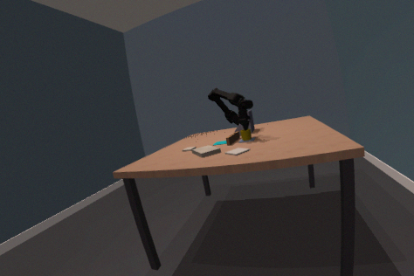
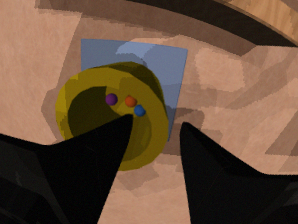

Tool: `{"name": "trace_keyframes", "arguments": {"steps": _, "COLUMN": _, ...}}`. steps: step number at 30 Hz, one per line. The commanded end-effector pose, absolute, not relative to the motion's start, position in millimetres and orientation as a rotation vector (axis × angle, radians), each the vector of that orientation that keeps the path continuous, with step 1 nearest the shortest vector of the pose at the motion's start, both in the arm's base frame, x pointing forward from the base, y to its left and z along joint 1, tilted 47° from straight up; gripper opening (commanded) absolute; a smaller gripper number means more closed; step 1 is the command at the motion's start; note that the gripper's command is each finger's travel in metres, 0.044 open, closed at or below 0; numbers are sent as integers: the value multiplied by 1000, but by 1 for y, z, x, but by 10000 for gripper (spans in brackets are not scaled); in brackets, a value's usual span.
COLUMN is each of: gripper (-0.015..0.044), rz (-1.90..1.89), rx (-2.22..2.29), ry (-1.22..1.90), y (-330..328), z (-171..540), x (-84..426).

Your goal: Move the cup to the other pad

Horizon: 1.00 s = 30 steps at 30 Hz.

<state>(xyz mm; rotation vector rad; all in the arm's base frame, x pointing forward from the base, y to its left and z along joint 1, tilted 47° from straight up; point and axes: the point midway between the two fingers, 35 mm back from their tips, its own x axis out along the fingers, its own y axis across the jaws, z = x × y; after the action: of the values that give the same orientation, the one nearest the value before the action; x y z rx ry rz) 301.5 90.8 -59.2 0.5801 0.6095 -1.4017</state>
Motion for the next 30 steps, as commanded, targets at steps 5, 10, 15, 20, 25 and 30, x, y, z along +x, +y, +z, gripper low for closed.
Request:
{"name": "trace_keyframes", "arguments": {"steps": 5, "gripper": 166, "rz": -1401, "rx": 571, "ry": 610, "y": 79, "z": -69, "x": 302}}
{"name": "trace_keyframes", "arguments": {"steps": 10, "gripper": 166, "rz": -1401, "rx": 570, "ry": 609, "y": 76, "z": -71, "x": 302}}
{"name": "trace_keyframes", "arguments": {"steps": 15, "gripper": 153, "rz": -1404, "rx": 578, "ry": 608, "y": 78, "z": -70, "x": 301}}
{"name": "trace_keyframes", "arguments": {"steps": 20, "gripper": 120, "rz": -1404, "rx": 578, "ry": 608, "y": 78, "z": -70, "x": 301}}
{"name": "trace_keyframes", "arguments": {"steps": 25, "gripper": 87, "rz": -1404, "rx": 578, "ry": 608, "y": 78, "z": -70, "x": 301}}
{"name": "trace_keyframes", "arguments": {"steps": 30, "gripper": 53, "rz": -1404, "rx": 578, "ry": 608, "y": 78, "z": -70, "x": 301}}
